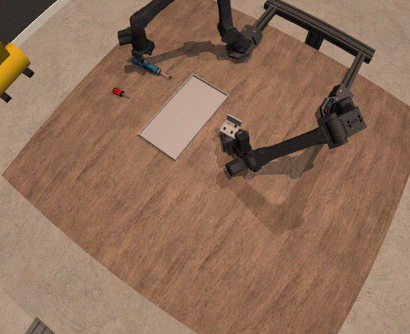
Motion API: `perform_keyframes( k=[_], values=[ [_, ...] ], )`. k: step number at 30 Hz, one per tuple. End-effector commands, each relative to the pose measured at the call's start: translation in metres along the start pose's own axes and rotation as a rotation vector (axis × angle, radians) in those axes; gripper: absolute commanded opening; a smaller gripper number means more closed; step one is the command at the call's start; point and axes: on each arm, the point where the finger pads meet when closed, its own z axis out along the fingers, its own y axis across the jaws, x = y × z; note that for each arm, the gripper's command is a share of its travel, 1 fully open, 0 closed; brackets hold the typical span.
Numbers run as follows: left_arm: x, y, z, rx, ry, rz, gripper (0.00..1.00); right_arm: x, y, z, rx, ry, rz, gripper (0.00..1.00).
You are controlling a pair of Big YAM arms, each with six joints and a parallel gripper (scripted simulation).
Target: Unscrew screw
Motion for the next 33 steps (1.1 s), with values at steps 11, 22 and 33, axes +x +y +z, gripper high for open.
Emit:
perform_keyframes(
  k=[11,22,33],
  values=[
    [-0.004,0.008,-0.003,-0.011,-0.001,0.017,0.86,-0.019,0.023,-0.032,-0.058,-0.055,0.006,0.65],
    [-0.004,0.008,-0.003,-0.011,-0.001,0.017,0.86,-0.019,0.023,-0.032,-0.058,-0.055,0.006,0.65],
    [-0.009,0.017,-0.027,-0.038,0.001,0.035,0.86,-0.019,0.023,-0.032,-0.058,-0.055,0.006,0.65]
  ],
)
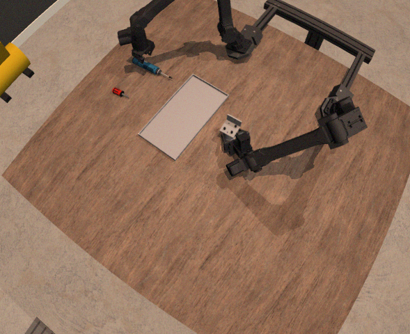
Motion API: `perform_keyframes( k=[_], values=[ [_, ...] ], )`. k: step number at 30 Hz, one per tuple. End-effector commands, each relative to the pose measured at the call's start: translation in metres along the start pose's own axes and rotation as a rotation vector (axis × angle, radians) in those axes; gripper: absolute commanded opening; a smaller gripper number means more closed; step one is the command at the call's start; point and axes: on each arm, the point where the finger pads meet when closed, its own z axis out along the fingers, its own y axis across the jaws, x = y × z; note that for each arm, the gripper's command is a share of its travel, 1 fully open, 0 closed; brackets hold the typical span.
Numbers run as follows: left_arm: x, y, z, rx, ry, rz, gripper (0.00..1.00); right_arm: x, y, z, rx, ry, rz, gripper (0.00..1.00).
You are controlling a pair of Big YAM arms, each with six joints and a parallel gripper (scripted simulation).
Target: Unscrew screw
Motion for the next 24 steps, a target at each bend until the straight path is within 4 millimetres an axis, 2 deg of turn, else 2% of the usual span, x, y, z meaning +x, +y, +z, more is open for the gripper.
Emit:
perform_keyframes(
  k=[1,3,7,9,12,15,20,24],
  values=[
    [-0.007,0.020,-0.024,-0.041,0.002,0.038,0.86,-0.019,0.023,-0.032,-0.058,-0.055,0.006,0.65],
    [0.001,0.016,-0.021,-0.029,0.001,0.022,0.86,-0.019,0.023,-0.032,-0.058,-0.055,0.006,0.65],
    [-0.007,0.019,-0.034,-0.040,0.004,0.037,0.86,-0.019,0.023,-0.032,-0.058,-0.055,0.006,0.65],
    [-0.004,0.009,-0.019,-0.015,0.000,0.020,0.86,-0.019,0.023,-0.032,-0.058,-0.055,0.006,0.65],
    [-0.004,0.009,-0.019,-0.015,0.000,0.020,0.86,-0.019,0.023,-0.032,-0.058,-0.055,0.006,0.65],
    [-0.007,0.020,-0.040,-0.042,0.005,0.040,0.86,-0.019,0.023,-0.032,-0.058,-0.055,0.006,0.65],
    [0.000,0.017,-0.042,-0.031,0.004,0.026,0.86,-0.019,0.023,-0.032,-0.058,-0.055,0.006,0.65],
    [-0.007,0.019,-0.055,-0.041,0.006,0.039,0.86,-0.019,0.023,-0.032,-0.058,-0.055,0.006,0.65]
  ],
)
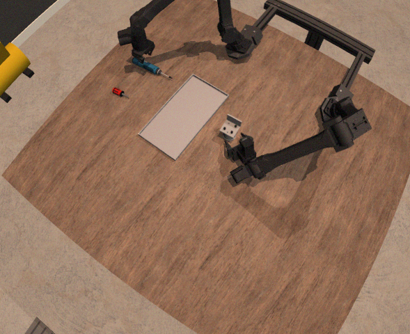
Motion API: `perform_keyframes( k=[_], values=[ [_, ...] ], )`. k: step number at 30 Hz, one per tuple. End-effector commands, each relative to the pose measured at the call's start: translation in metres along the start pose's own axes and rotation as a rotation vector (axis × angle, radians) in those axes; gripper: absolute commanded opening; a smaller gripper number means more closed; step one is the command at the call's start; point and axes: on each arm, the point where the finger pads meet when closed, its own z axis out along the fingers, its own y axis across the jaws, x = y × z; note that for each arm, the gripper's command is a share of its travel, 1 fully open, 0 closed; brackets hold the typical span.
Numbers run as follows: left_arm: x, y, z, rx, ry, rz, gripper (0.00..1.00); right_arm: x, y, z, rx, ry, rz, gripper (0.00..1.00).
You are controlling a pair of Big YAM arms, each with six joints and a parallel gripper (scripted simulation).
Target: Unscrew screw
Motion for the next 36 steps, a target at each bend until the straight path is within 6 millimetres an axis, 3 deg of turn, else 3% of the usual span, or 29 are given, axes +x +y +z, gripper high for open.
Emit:
perform_keyframes(
  k=[1,2,5,9,14,17,19,22,23,30,32,36],
  values=[
    [-0.001,0.016,-0.015,-0.025,0.004,0.030,0.86,-0.019,0.023,-0.032,-0.058,-0.055,0.006,0.65],
    [-0.005,0.009,-0.006,-0.010,0.002,0.026,0.86,-0.019,0.023,-0.032,-0.058,-0.055,0.006,0.65],
    [-0.005,0.009,-0.006,-0.010,0.002,0.026,0.86,-0.019,0.023,-0.032,-0.058,-0.055,0.006,0.65],
    [-0.008,0.019,-0.028,-0.036,0.008,0.045,0.86,-0.019,0.023,-0.032,-0.058,-0.055,0.006,0.65],
    [-0.001,0.016,-0.031,-0.026,0.006,0.031,0.86,-0.019,0.023,-0.032,-0.058,-0.055,0.006,0.65],
    [-0.009,0.019,-0.042,-0.038,0.009,0.047,0.86,-0.019,0.023,-0.032,-0.058,-0.055,0.006,0.65],
    [-0.005,0.008,-0.026,-0.010,0.003,0.026,0.86,-0.019,0.023,-0.032,-0.058,-0.055,0.006,0.65],
    [-0.005,0.008,-0.026,-0.010,0.003,0.026,0.86,-0.019,0.023,-0.032,-0.058,-0.055,0.006,0.65],
    [-0.020,0.012,-0.027,-0.005,0.005,0.058,0.86,-0.019,0.023,-0.032,-0.058,-0.055,0.006,0.65],
    [-0.035,0.000,-0.028,0.008,0.000,0.019,0.86,-0.019,0.023,-0.032,-0.058,-0.055,0.006,0.65],
    [-0.036,0.000,-0.034,-0.003,0.000,0.010,0.86,-0.019,0.023,-0.032,-0.058,-0.055,0.006,0.65],
    [-0.024,-0.005,-0.023,0.018,-0.003,-0.017,0.86,-0.019,0.023,-0.032,-0.058,-0.055,0.006,0.65]
  ],
)
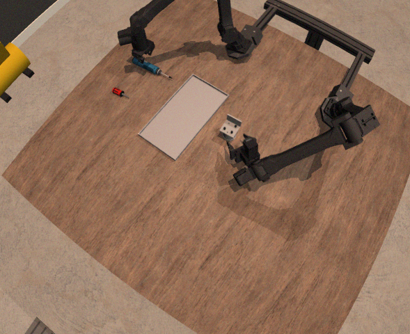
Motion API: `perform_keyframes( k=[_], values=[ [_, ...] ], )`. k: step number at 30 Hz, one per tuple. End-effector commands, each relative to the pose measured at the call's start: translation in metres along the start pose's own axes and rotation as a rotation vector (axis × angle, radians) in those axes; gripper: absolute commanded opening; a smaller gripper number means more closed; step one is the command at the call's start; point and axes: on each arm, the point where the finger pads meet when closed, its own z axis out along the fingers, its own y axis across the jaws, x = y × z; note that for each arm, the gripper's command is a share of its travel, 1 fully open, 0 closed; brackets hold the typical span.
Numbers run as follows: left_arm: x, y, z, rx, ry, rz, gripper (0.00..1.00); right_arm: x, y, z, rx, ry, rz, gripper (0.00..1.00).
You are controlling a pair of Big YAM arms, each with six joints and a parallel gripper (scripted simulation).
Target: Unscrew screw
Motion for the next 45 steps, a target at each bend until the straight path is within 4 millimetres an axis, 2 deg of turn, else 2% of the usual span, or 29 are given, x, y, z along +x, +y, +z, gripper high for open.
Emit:
perform_keyframes(
  k=[1,3,4,5,11,14,16,20,21,22,29,30,33,37,38,45],
  values=[
    [0.007,-0.010,0.011,0.027,-0.006,-0.042,0.86,-0.019,0.023,-0.032,-0.058,-0.055,0.006,0.65],
    [0.007,-0.010,0.011,0.027,-0.006,-0.042,0.86,-0.019,0.023,-0.032,-0.058,-0.055,0.006,0.65],
    [-0.011,-0.006,0.004,0.018,-0.004,-0.014,0.86,-0.019,0.023,-0.032,-0.058,-0.055,0.006,0.65],
    [-0.017,-0.005,0.003,0.017,-0.003,-0.007,0.86,-0.019,0.023,-0.032,-0.058,-0.055,0.006,0.65],
    [-0.032,-0.006,-0.001,0.017,-0.004,-0.007,0.86,-0.019,0.023,-0.032,-0.058,-0.055,0.006,0.65],
    [-0.032,-0.005,-0.007,0.010,-0.004,-0.021,0.86,-0.019,0.023,-0.032,-0.058,-0.055,0.006,0.65],
    [-0.021,-0.009,0.002,0.026,-0.006,-0.044,0.86,-0.019,0.023,-0.032,-0.058,-0.055,0.006,0.65],
    [-0.021,-0.008,0.002,0.024,-0.005,-0.042,0.86,-0.019,0.023,-0.032,-0.058,-0.055,0.006,0.65],
    [-0.040,-0.004,-0.005,0.014,-0.003,-0.011,0.86,-0.019,0.023,-0.032,-0.058,-0.055,0.006,0.65],
    [-0.047,-0.004,-0.006,0.015,-0.003,-0.004,0.86,-0.019,0.023,-0.032,-0.058,-0.055,0.006,0.65],
    [-0.065,0.000,-0.014,0.005,-0.003,0.002,0.86,-0.019,0.023,-0.032,-0.058,-0.055,0.006,0.65],
    [-0.065,0.002,-0.017,-0.001,-0.003,-0.002,0.86,-0.019,0.023,-0.032,-0.058,-0.055,0.006,0.65],
    [-0.054,0.001,-0.010,0.014,-0.004,-0.031,0.86,-0.019,0.023,-0.032,-0.058,-0.055,0.006,0.65],
    [-0.054,0.002,-0.010,0.011,-0.004,-0.026,0.86,-0.019,0.023,-0.032,-0.058,-0.055,0.006,0.65],
    [-0.076,0.005,-0.020,-0.004,-0.002,0.009,0.86,-0.019,0.023,-0.032,-0.058,-0.055,0.006,0.65],
    [-0.100,0.012,-0.026,-0.012,-0.002,0.030,0.86,-0.019,0.023,-0.032,-0.058,-0.055,0.006,0.65]
  ],
)
